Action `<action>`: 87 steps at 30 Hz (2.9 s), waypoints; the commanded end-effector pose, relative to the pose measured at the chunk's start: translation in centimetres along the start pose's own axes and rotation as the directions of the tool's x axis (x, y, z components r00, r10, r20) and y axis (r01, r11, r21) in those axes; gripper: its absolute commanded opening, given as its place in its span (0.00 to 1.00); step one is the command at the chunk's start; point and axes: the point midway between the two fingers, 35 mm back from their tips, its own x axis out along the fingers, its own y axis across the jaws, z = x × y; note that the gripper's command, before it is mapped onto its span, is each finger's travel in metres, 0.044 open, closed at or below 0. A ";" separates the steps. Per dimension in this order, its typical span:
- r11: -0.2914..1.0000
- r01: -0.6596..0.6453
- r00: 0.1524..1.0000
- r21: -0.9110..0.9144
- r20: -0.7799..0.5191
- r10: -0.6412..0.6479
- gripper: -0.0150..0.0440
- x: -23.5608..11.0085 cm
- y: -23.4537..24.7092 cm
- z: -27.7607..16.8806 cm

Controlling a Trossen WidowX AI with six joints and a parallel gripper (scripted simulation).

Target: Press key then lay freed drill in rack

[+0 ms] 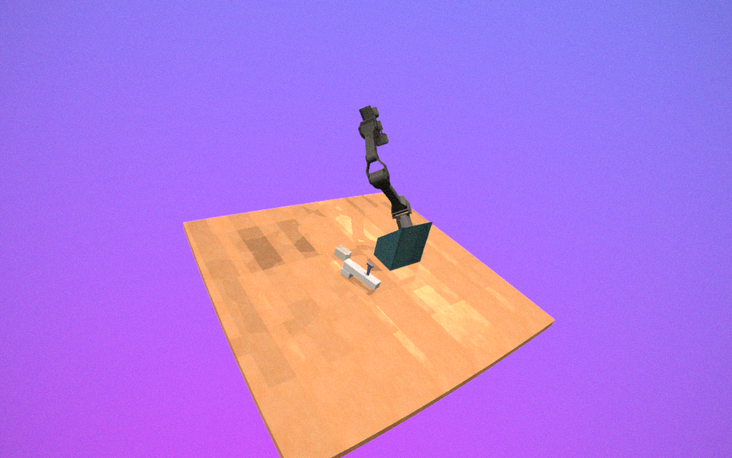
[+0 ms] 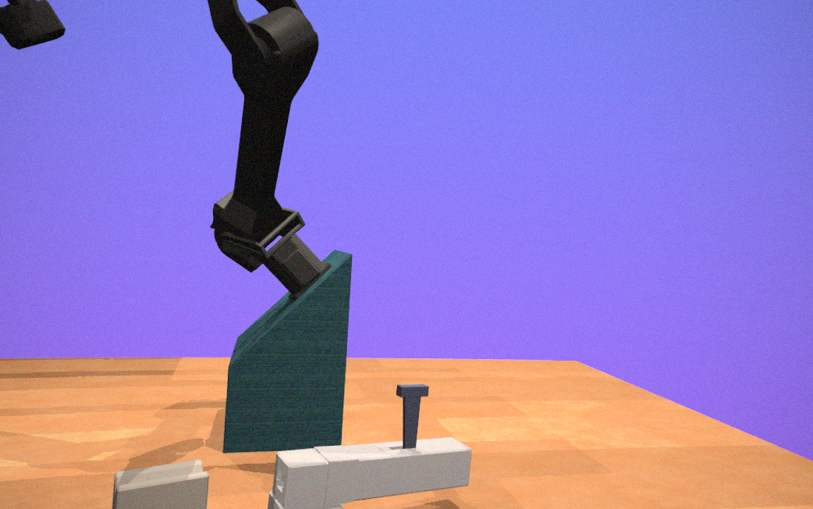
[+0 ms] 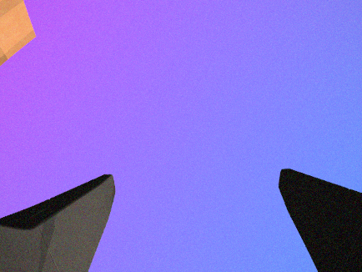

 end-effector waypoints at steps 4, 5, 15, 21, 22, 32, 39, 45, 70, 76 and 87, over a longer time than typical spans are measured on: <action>1.000 0.000 1.000 0.000 0.000 0.000 0.75 0.0 0.0 0.0; 1.000 0.000 1.000 0.000 0.000 0.000 0.71 0.0 0.0 0.0; 0.958 -0.210 0.967 0.193 0.184 0.175 0.26 5.3 4.6 2.3; 0.836 -0.467 0.855 0.287 0.387 0.345 0.25 8.6 10.1 8.0; 0.811 -0.509 0.829 0.290 0.419 0.371 0.25 8.9 11.0 9.2; 0.535 -0.826 0.511 0.178 0.635 0.579 0.25 6.1 19.3 21.8; 0.370 -0.929 0.285 0.019 0.674 0.681 0.25 -0.4 23.8 28.9; 0.270 -0.951 0.105 -0.151 0.663 0.741 0.25 -8.1 26.6 33.1; 0.163 -0.759 -0.115 -0.630 0.377 0.919 0.25 -42.0 37.5 26.6; 0.283 -0.654 -0.010 -0.702 0.382 0.924 0.25 -46.7 41.0 20.2; 0.539 -0.439 0.126 -0.719 0.545 0.829 0.25 -49.0 46.3 10.8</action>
